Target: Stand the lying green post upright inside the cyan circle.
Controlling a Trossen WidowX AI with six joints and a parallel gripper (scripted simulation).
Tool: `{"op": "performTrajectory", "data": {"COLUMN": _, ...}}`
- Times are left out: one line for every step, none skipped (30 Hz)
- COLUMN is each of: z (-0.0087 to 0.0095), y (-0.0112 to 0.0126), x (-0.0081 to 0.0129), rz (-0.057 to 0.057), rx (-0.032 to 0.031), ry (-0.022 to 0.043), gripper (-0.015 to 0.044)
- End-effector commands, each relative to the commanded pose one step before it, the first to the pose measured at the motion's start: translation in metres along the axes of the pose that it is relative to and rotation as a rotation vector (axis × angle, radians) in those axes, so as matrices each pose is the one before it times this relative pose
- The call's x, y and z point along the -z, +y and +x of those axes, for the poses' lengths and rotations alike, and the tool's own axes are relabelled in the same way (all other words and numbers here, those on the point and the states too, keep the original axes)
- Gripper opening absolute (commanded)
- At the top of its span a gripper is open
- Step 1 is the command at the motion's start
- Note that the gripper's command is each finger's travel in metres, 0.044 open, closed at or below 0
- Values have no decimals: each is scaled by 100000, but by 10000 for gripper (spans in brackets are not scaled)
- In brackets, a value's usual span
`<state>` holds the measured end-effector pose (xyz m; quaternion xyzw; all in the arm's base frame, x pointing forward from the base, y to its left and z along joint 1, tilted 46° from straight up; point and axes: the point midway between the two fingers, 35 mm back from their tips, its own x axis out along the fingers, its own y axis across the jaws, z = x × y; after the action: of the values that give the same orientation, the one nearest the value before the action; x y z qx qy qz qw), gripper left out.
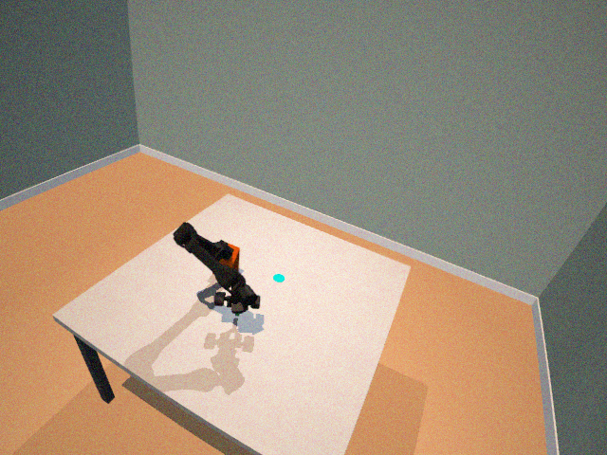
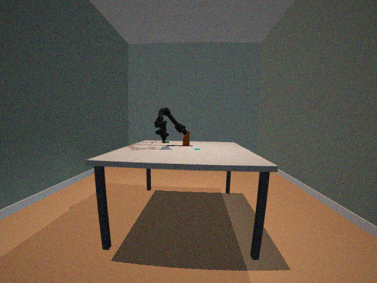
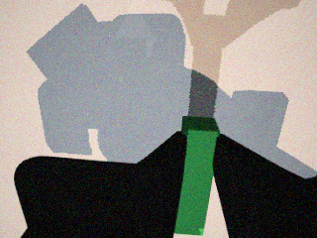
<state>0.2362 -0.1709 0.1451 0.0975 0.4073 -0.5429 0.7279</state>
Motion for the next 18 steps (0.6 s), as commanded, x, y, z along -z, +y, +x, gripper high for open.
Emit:
{"op": "performTrajectory", "data": {"z": -1256, "y": -54, "x": -210, "rz": 1001, "rx": 74, "ry": -532, "gripper": 23}}
{"op": "performTrajectory", "data": {"z": -323, "y": -9, "x": 10, "rz": -10, "rx": 8, "ry": 1, "gripper": 23}}
{"op": "performTrajectory", "data": {"z": -323, "y": -14, "x": 11, "rz": -12, "rx": 10, "ry": -8, "gripper": 23}}
{"op": "performTrajectory", "data": {"z": -323, "y": -19, "x": 11, "rz": -14, "rx": 13, "ry": -17, "gripper": 23}}
{"op": "performTrajectory", "data": {"z": -323, "y": -24, "x": 12, "rz": -16, "rx": 15, "ry": -26, "gripper": 23}}
{"op": "performTrajectory", "data": {"z": -323, "y": -29, "x": 12, "rz": -19, "rx": 17, "ry": -35, "gripper": 23}}
{"op": "performTrajectory", "data": {"z": -323, "y": -34, "x": 12, "rz": -21, "rx": 18, "ry": -44, "gripper": 23}}
{"op": "performTrajectory", "data": {"z": -323, "y": -40, "x": 12, "rz": -23, "rx": 20, "ry": -53, "gripper": 23}}
{"op": "performTrajectory", "data": {"z": -323, "y": -45, "x": 12, "rz": -24, "rx": 21, "ry": -62, "gripper": 23}}
{"op": "performTrajectory", "data": {"z": -322, "y": -50, "x": 12, "rz": -26, "rx": 23, "ry": -71, "gripper": 23}}
{"op": "performTrajectory", "data": {"z": -322, "y": -55, "x": 11, "rz": -28, "rx": 24, "ry": -80, "gripper": 23}}
{"op": "performTrajectory", "data": {"z": -321, "y": -60, "x": 11, "rz": -30, "rx": 25, "ry": -89, "gripper": 23}}
{"op": "performTrajectory", "data": {"z": -321, "y": -65, "x": 11, "rz": -32, "rx": 25, "ry": -99, "gripper": 23}}
{"op": "performTrajectory", "data": {"z": -320, "y": -70, "x": 10, "rz": -33, "rx": 26, "ry": -108, "gripper": 23}}
{"op": "performTrajectory", "data": {"z": -319, "y": -75, "x": 10, "rz": -35, "rx": 26, "ry": -117, "gripper": 23}}
{"op": "performTrajectory", "data": {"z": -318, "y": -81, "x": 9, "rz": -36, "rx": 26, "ry": -126, "gripper": 23}}
{"op": "performTrajectory", "data": {"z": -264, "y": -71, "x": 7, "rz": -31, "rx": 22, "ry": -112, "gripper": 23}}
{"op": "performTrajectory", "data": {"z": -158, "y": -44, "x": 4, "rz": -19, "rx": 13, "ry": -70, "gripper": 23}}
